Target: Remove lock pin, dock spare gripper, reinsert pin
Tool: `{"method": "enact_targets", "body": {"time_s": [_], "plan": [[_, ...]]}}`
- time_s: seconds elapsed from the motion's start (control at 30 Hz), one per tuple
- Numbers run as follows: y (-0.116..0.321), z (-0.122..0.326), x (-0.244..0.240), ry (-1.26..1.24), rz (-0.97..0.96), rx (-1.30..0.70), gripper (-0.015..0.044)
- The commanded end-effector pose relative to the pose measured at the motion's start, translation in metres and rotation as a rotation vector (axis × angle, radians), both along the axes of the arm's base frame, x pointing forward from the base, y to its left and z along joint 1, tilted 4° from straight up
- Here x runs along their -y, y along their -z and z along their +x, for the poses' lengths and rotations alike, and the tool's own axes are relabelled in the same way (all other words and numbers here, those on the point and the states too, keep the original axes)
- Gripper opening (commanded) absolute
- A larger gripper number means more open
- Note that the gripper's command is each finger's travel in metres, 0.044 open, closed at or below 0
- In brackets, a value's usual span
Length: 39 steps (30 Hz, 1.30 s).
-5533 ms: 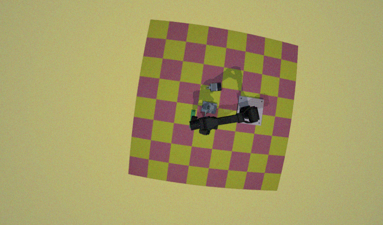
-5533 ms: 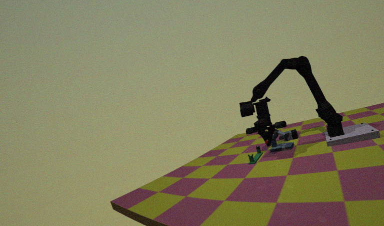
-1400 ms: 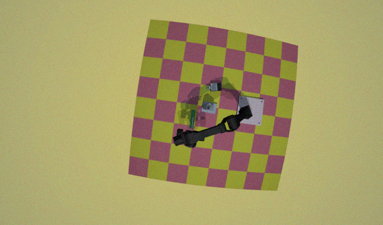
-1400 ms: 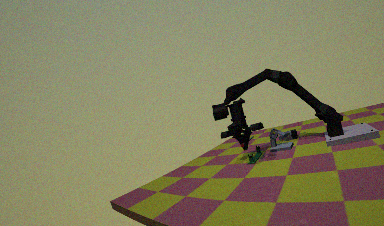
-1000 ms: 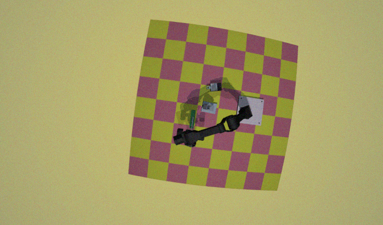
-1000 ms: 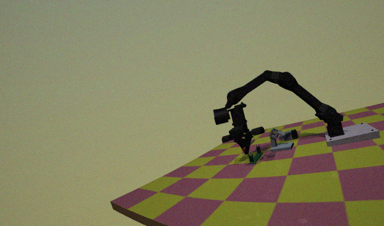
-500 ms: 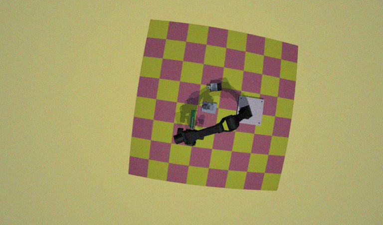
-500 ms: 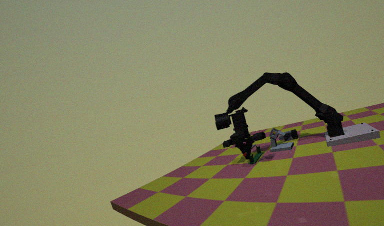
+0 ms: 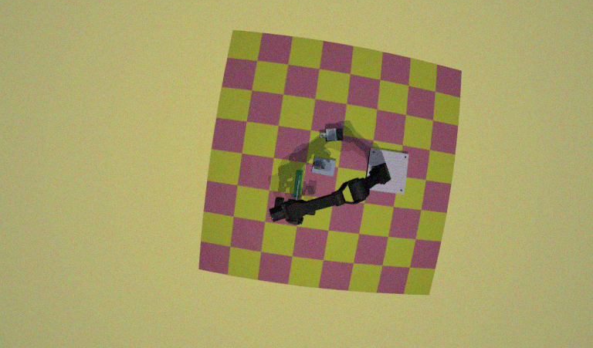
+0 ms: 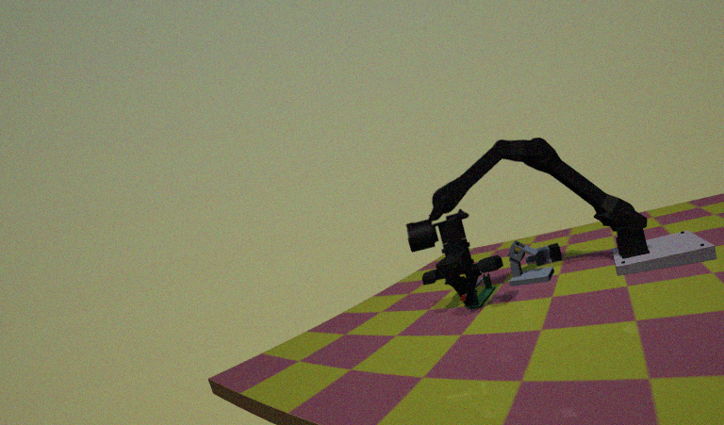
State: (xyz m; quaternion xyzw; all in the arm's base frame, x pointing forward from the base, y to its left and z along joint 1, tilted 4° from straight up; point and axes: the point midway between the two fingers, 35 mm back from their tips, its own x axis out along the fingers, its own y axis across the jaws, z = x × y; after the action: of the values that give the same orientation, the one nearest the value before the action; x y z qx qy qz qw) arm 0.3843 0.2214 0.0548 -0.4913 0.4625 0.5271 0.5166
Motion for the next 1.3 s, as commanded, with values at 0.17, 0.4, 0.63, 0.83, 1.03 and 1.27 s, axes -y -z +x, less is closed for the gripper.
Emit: {"method": "enact_targets", "body": {"time_s": [0.17, 0.4, 0.63, 0.83, 1.03, 1.27], "plan": [[0.0, 0.0, 0.0, 0.0, 0.0, 0.001, 0.0079], [0.0, 0.0, 0.0, 0.0, 0.0, 0.001, 0.02], [-0.015, -0.002, 0.0, -0.001, -0.003, -0.006, 0.02], [-0.029, -0.005, 0.0, -0.003, -0.008, -0.015, 0.02], [-0.046, -0.007, 0.0, -0.006, -0.01, -0.019, 0.02], [-0.066, -0.009, 0.0, -0.008, -0.013, -0.024, 0.02]]}}
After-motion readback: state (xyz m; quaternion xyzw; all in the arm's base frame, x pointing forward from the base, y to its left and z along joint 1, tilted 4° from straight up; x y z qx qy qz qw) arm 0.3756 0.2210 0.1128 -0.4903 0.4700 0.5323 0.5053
